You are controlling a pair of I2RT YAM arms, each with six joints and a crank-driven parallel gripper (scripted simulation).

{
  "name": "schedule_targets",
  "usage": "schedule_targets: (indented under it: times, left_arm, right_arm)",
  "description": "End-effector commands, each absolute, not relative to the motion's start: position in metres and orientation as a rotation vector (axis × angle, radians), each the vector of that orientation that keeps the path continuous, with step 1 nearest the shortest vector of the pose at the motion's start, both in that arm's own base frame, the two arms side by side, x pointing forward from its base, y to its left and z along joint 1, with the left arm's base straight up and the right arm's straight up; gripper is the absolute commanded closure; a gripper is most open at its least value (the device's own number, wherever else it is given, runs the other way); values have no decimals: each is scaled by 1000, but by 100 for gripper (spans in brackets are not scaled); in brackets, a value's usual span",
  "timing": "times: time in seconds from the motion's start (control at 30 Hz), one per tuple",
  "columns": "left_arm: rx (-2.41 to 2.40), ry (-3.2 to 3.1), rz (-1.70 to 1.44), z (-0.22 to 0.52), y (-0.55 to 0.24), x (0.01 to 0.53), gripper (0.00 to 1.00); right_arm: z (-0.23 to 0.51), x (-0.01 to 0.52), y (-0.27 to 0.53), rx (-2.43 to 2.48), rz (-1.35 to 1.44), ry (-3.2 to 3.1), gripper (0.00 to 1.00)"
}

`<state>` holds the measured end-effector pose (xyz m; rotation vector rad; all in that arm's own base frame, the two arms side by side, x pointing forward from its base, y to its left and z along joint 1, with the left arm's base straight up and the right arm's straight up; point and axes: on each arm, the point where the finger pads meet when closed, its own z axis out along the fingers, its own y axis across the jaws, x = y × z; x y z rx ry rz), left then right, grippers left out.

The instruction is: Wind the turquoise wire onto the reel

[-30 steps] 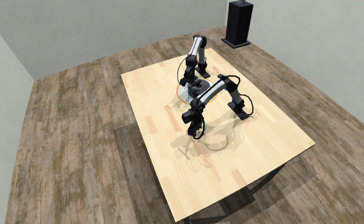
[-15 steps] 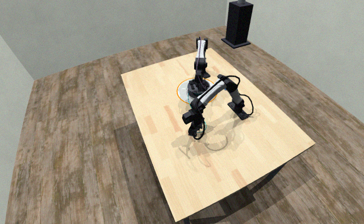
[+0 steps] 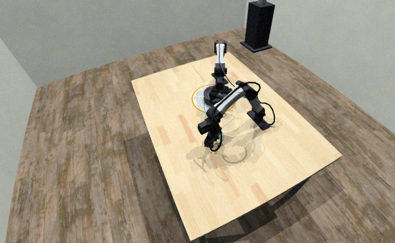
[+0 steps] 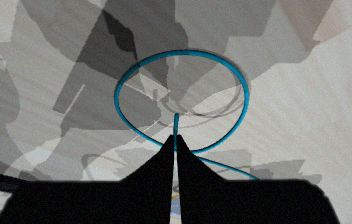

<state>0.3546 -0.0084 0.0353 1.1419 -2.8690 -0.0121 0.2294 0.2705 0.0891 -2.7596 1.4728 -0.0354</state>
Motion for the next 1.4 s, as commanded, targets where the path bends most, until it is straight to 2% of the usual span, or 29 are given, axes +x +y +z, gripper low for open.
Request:
schedule_targets:
  times: [0.0,0.67,1.0,1.37]
  left_arm:
    - [1166,-2917,0,54,-7,365,100]
    - [1170,-2916,0,52,-5,367,100]
    - [1170,-2915,0,48,-3,366,100]
    - [1174,-2914,0,44,-3,362,100]
  right_arm:
    - [93,229,269,-2897,0,1216,0]
    - [105,224,265,-2897,0,1216,0]
    - [63,226,270,-2897,0,1216,0]
    - [57,226,271,-2897,0,1216,0]
